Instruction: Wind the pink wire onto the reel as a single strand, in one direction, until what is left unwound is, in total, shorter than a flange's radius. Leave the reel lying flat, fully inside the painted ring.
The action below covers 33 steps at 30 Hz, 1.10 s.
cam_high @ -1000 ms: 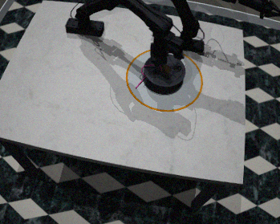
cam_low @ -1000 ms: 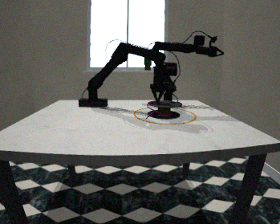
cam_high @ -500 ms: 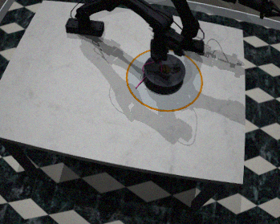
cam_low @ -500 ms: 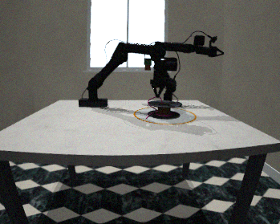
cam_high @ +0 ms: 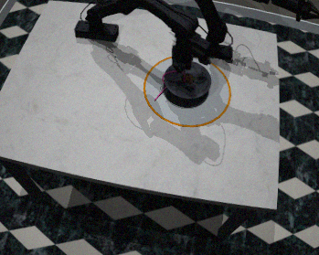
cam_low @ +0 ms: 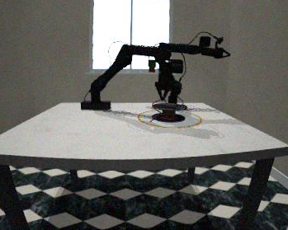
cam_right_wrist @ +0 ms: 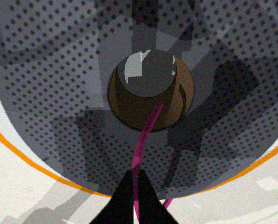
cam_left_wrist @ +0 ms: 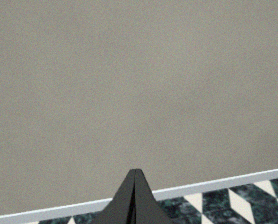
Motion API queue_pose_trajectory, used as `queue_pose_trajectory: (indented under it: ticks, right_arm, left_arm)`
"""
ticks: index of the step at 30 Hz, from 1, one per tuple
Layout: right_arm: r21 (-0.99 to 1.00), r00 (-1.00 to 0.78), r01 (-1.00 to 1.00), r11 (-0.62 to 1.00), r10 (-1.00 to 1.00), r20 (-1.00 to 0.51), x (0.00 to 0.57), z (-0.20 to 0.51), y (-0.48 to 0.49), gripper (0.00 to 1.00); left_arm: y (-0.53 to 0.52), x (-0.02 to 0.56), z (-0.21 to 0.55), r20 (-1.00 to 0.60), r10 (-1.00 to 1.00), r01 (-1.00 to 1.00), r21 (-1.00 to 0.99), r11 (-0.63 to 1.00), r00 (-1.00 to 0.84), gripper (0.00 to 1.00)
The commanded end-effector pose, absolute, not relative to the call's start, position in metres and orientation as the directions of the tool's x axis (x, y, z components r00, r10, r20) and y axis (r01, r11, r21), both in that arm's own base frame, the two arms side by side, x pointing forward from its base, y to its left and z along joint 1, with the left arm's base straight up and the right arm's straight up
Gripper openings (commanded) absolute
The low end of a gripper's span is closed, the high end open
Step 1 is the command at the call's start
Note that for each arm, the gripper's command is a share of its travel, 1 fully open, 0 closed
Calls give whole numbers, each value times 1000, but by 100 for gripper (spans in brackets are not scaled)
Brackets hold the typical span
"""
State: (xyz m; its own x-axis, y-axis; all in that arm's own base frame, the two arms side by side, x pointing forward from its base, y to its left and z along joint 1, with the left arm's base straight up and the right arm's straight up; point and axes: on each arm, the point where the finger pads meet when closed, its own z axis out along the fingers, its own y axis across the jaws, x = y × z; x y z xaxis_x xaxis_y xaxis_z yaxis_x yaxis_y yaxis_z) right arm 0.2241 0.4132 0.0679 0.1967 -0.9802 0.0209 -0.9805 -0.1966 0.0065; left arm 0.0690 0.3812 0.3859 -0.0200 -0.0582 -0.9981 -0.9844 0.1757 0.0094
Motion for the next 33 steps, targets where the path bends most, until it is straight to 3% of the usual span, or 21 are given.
queue_pose_trajectory:
  ticks: [1,19,33]
  right_arm:
    - [0,197,-980,-197,-980,0,224,76,418,0]
    - [-4,195,-981,-195,-981,-14,221,75,418,0]
    - [-37,183,-983,-180,-972,-149,227,85,401,0]
  left_arm:
    - [376,66,407,-1000,0,-984,0,177,0,0]
    - [376,66,407,-1000,0,-984,0,177,0,0]
    - [376,66,407,-1000,0,-984,0,177,0,0]
